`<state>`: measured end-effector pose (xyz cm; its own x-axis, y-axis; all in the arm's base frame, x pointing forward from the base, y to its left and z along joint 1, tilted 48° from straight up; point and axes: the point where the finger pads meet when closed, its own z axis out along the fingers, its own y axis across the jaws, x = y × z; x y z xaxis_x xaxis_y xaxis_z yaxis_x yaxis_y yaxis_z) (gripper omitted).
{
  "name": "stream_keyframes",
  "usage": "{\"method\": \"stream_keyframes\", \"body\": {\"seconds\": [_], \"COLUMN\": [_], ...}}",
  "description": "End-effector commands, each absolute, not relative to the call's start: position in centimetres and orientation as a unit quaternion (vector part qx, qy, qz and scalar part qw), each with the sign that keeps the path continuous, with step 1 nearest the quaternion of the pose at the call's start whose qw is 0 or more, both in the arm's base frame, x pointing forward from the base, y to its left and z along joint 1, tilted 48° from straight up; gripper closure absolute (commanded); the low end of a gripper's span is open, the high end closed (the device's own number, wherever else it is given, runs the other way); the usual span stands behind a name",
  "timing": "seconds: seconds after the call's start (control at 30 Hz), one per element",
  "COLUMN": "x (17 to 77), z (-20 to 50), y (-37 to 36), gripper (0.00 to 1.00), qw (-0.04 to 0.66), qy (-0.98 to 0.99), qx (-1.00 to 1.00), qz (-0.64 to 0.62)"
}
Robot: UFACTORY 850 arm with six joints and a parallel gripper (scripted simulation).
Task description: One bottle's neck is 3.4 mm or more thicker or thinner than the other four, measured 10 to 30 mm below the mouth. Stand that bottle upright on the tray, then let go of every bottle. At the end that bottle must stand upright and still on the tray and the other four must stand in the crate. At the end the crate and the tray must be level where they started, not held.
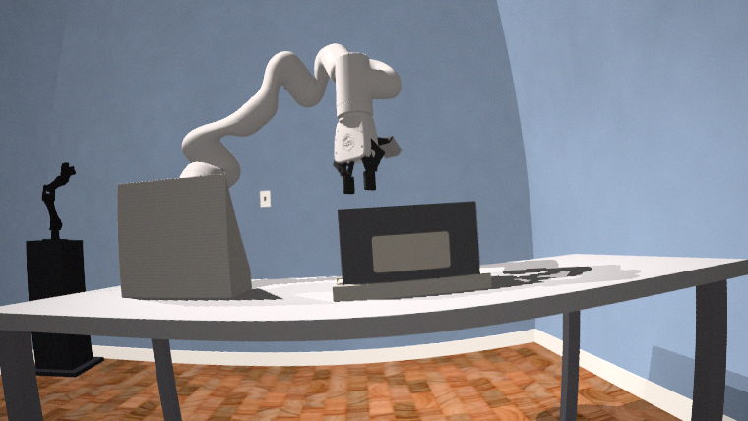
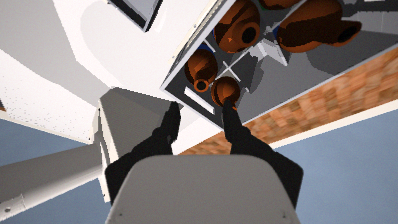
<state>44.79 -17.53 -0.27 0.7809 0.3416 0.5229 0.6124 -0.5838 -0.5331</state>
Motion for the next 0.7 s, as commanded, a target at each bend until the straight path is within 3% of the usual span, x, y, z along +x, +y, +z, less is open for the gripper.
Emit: {"method": "stream_keyframes", "body": {"seconds": [0.0,0.67], "x": [44.9,45.2], "z": [-0.4,-1.9], "y": [-17.4,-15.8], "gripper": [0.35,0.35], "qw": [0.364,0.364], "qy": [-0.274,-0.274], "qx": [-0.871,-0.871], "qz": [-0.186,-0.186]}}
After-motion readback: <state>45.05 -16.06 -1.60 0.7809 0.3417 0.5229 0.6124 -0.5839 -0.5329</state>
